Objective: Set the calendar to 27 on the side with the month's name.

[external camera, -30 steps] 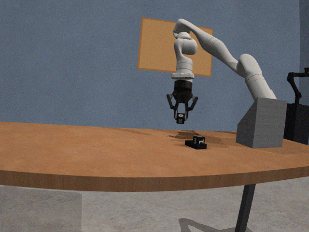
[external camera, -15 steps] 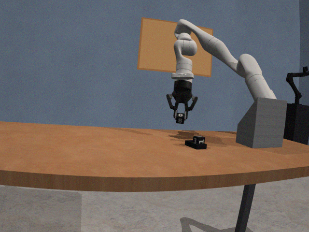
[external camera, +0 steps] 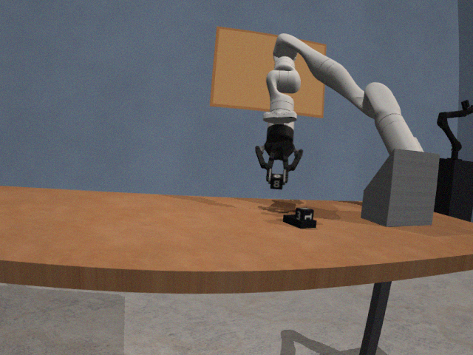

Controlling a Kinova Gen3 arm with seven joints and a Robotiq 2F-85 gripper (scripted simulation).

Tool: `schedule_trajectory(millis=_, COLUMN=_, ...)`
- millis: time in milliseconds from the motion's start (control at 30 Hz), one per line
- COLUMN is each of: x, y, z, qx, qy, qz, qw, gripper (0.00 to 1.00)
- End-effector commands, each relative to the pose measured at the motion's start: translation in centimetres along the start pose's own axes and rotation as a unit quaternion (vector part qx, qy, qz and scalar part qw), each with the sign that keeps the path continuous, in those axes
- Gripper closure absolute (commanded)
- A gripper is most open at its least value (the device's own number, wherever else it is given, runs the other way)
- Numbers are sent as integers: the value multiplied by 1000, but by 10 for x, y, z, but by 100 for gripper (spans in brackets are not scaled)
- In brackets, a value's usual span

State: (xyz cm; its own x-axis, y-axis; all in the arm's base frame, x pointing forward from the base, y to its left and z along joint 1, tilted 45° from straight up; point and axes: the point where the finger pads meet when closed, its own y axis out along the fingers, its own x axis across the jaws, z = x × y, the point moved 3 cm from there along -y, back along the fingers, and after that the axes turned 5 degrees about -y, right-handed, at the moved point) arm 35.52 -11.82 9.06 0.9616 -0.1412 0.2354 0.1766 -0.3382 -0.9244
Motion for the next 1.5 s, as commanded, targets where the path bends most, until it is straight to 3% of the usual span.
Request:
schedule_trajectory(millis=0, x=1, y=-2, z=-8, qx=9, qy=8, qz=-3, qw=1000, gripper=72)
schedule_trajectory(millis=233, x=2, y=-4, z=-10, qx=34, qy=7, qz=-10, qw=999, gripper=72)
schedule_trajectory(millis=700, x=1, y=-4, z=-10, qx=40, qy=7, qz=-9, qw=999, gripper=72)
schedule_trajectory(millis=1067, x=-3, y=-2, z=-11, qx=63, qy=5, qz=-2, qw=998, gripper=72)
schedule_trajectory(millis=1467, x=-5, y=0, z=-15, qx=122, qy=4, qz=-3, qw=993, gripper=72)
